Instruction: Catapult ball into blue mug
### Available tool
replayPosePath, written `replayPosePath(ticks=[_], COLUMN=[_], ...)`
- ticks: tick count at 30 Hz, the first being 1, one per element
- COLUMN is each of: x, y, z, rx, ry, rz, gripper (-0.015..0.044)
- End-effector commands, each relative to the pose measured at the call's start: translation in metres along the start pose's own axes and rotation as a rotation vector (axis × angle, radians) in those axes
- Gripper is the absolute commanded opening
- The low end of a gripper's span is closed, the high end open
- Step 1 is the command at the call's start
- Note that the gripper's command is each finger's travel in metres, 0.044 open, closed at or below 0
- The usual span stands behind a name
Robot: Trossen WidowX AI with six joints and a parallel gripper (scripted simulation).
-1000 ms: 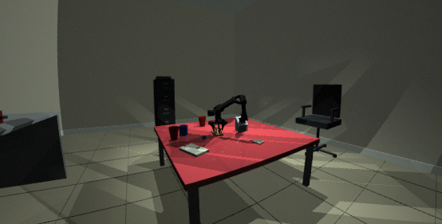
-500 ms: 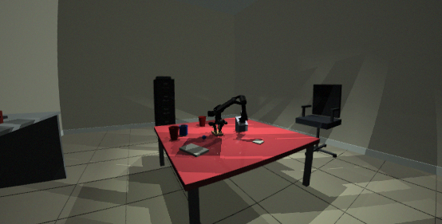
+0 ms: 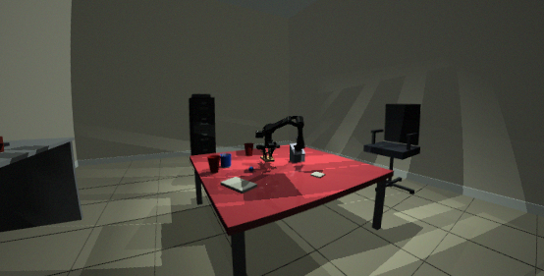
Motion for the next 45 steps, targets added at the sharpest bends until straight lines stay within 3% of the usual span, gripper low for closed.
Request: replayPosePath(ticks=[1, 23, 45], x=[0.002, 0.054, 0.059], y=[-0.001, -0.031, -0.036], z=[-0.006, -0.003, 0.021], rx=[-0.004, -0.001, 0.0], ry=[0.005, 0.005, 0.005], rz=[0.041, 0.788, 0.811], gripper=[0.0, 0.0, 0.0])
Point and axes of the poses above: the point midway between the two fingers, 35 mm back from their tips, its own z axis out along the fingers, its own y axis across the jaws, x = y × z, the point moved 4 cm from there along -z, back along the fingers, and after that the axes turned 9 degrees about -z, right-handed, at the moved point
